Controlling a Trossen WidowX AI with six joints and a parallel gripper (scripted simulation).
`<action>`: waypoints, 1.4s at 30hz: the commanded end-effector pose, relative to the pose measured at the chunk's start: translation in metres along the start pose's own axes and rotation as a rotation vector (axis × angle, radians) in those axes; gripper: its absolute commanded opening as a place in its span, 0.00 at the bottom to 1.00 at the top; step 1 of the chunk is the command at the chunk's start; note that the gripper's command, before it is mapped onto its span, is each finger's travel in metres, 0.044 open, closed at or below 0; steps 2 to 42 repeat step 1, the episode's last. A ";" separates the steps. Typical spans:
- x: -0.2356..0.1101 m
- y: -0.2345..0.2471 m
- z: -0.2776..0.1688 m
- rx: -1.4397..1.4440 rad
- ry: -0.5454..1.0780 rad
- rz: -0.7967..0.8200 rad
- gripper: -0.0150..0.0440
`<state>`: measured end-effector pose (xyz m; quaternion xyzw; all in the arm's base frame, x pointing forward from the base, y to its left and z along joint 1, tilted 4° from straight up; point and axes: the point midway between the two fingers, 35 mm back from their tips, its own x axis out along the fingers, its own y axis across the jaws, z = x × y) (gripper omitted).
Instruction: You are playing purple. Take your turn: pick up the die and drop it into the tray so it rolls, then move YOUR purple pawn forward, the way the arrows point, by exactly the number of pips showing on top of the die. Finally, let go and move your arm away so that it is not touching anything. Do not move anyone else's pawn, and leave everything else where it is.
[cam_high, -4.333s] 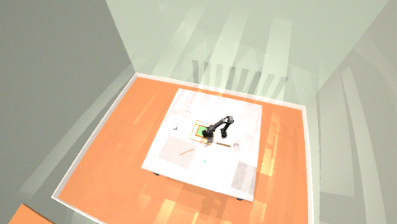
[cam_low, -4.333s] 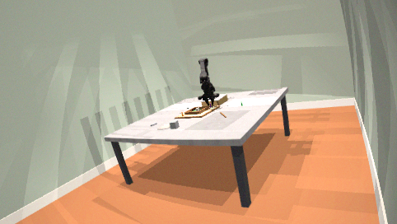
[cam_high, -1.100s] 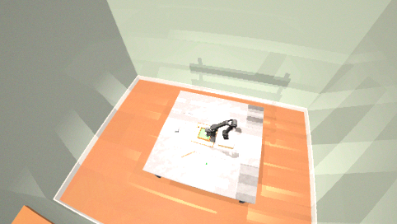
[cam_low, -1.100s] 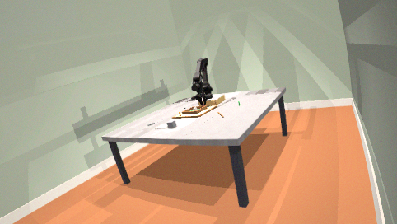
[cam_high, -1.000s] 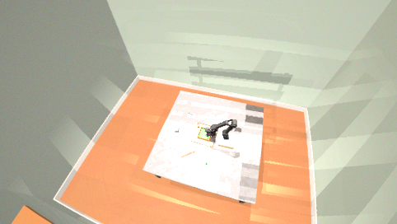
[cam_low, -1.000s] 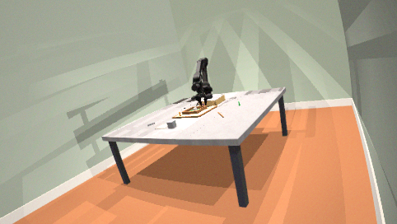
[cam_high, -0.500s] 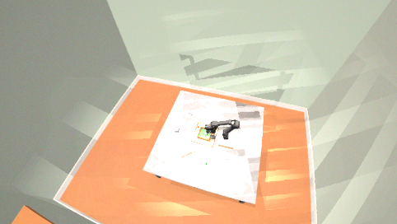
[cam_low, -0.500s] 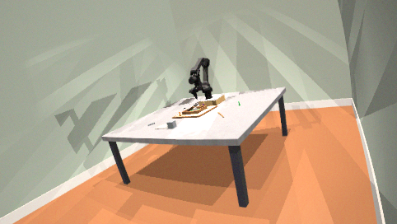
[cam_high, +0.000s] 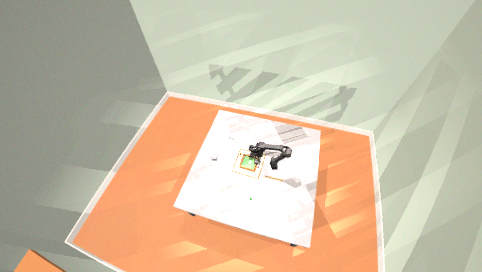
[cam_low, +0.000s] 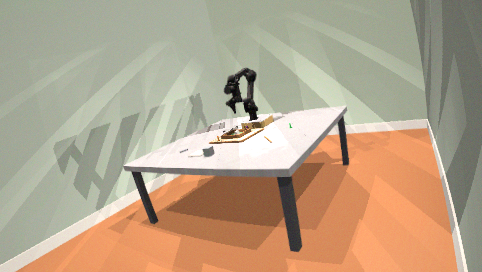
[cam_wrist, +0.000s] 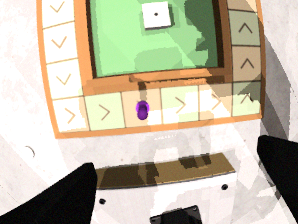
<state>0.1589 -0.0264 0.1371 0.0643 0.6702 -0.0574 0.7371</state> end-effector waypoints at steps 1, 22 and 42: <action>0.000 0.000 0.001 0.002 -0.003 -0.001 1.00; 0.000 0.000 0.001 0.002 -0.003 -0.001 1.00; 0.000 0.000 0.001 0.002 -0.003 -0.001 1.00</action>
